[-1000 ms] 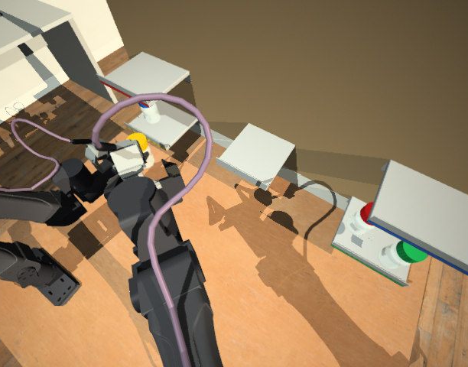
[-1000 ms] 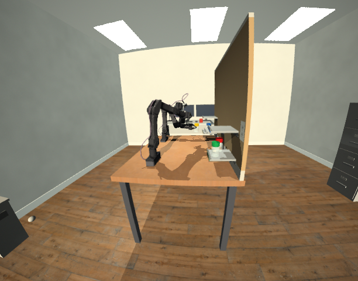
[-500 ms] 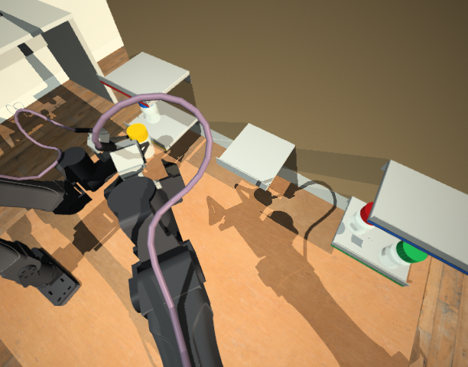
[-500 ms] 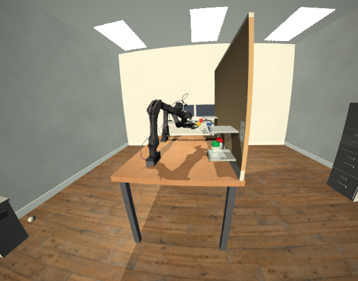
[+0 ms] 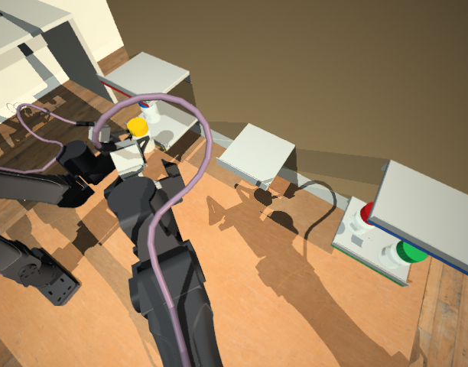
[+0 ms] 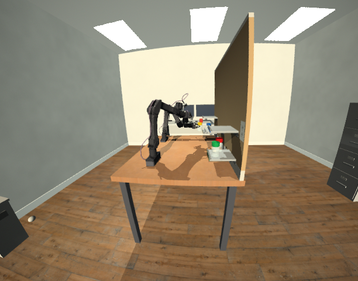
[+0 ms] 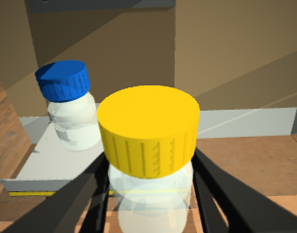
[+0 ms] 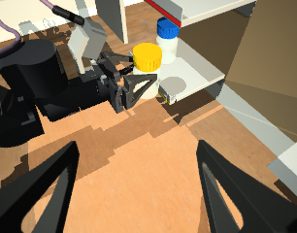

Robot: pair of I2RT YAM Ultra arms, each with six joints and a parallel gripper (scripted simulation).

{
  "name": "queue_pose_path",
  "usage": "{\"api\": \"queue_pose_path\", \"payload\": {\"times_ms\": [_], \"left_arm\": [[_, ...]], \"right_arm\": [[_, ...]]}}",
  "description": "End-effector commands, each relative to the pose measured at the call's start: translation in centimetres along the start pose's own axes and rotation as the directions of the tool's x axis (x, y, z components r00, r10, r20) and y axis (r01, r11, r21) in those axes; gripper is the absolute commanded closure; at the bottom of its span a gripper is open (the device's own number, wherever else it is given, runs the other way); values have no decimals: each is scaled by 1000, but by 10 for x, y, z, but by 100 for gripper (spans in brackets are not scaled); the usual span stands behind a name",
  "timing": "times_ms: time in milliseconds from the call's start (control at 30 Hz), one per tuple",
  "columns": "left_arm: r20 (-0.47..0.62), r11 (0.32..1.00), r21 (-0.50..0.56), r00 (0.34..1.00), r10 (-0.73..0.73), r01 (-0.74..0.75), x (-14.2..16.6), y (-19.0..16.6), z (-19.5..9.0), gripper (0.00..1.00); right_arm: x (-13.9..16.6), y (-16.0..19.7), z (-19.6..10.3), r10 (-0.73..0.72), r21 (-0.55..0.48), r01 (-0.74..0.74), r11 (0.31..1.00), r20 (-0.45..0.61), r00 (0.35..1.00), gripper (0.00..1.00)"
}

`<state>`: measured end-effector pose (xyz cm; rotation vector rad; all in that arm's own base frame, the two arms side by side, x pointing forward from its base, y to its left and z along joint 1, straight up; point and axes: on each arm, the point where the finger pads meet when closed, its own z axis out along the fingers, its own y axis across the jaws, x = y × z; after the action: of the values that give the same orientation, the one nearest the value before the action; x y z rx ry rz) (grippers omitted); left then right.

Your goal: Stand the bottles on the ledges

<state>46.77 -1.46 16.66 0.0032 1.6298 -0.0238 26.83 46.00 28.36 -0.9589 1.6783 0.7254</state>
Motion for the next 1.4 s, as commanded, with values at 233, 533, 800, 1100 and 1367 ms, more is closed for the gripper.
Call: {"api": "queue_pose_path", "payload": {"times_ms": [233,533,800,1100,1367], "left_arm": [[92,1000,0,996,-2,2,-36,3,6,49],[98,1000,9,995,-2,1,-51,1,10,49],[100,1000,9,995,-1,0,-49,1,23,49],[113,1000,9,994,0,-1,-51,2,64,49],[126,1000,9,992,0,-1,-53,2,81,49]], "right_arm": [[-25,1,-4,-2,-1,2,1000,61,998,11],[-25,1,-4,-2,-1,2,1000,61,998,11],[-25,1,-4,-2,-1,2,1000,61,998,11],[-25,1,-4,-2,-1,2,1000,61,998,11],[-25,1,-4,-2,-1,2,1000,61,998,11]]}}
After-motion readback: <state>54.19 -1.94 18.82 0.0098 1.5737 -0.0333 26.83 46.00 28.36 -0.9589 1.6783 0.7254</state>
